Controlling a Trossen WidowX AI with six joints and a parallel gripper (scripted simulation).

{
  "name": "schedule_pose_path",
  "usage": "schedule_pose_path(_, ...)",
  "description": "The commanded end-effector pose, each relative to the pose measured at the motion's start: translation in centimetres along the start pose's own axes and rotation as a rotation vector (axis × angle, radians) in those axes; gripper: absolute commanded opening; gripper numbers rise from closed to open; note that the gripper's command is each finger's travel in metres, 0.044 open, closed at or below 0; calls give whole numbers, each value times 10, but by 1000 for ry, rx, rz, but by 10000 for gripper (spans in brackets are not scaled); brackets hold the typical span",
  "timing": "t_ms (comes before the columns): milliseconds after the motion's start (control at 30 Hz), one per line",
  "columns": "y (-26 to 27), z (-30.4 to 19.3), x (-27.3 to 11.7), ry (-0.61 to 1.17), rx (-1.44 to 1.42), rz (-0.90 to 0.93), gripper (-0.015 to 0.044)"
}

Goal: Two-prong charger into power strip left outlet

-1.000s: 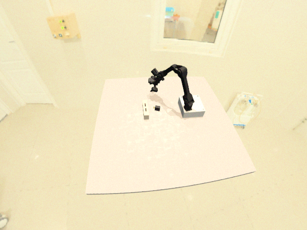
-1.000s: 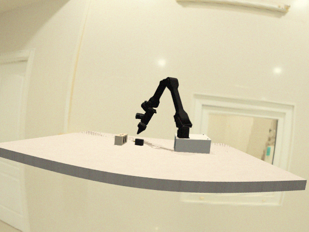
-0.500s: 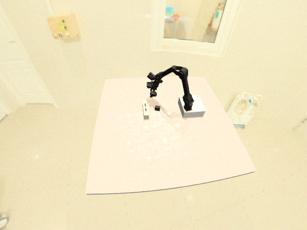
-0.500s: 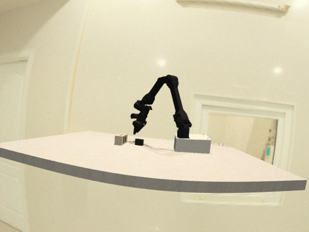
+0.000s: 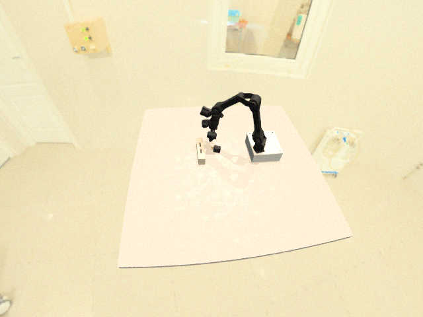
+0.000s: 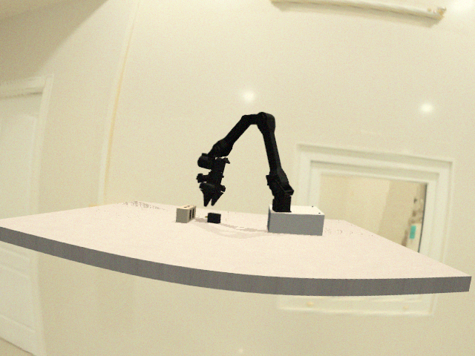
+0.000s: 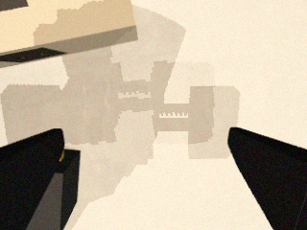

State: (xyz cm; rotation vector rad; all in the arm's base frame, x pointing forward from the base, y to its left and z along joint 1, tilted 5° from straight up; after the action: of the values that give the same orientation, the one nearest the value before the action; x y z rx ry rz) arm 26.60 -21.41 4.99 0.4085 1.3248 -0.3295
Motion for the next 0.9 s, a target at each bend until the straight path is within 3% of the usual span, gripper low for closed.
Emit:
schedule_pose_path(0,17,-10,-3,52,28,1,440)
schedule_pose_path(467,67,-46,-16,220,118,-29,440)
schedule_pose_path(867,69,-50,-2,226,121,-31,440)
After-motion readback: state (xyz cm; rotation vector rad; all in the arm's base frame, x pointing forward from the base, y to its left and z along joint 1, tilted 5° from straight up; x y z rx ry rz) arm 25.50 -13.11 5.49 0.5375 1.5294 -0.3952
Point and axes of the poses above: the point midway between the two fingers, 35 mm back from their tips, its own x axis out along the fingers, its own y axis across the jaws, z = x × y, the point moved 3 cm from there along -x, back along the fingers, and after that the axes turned 6 degrees about x, right-handed, at the moved point
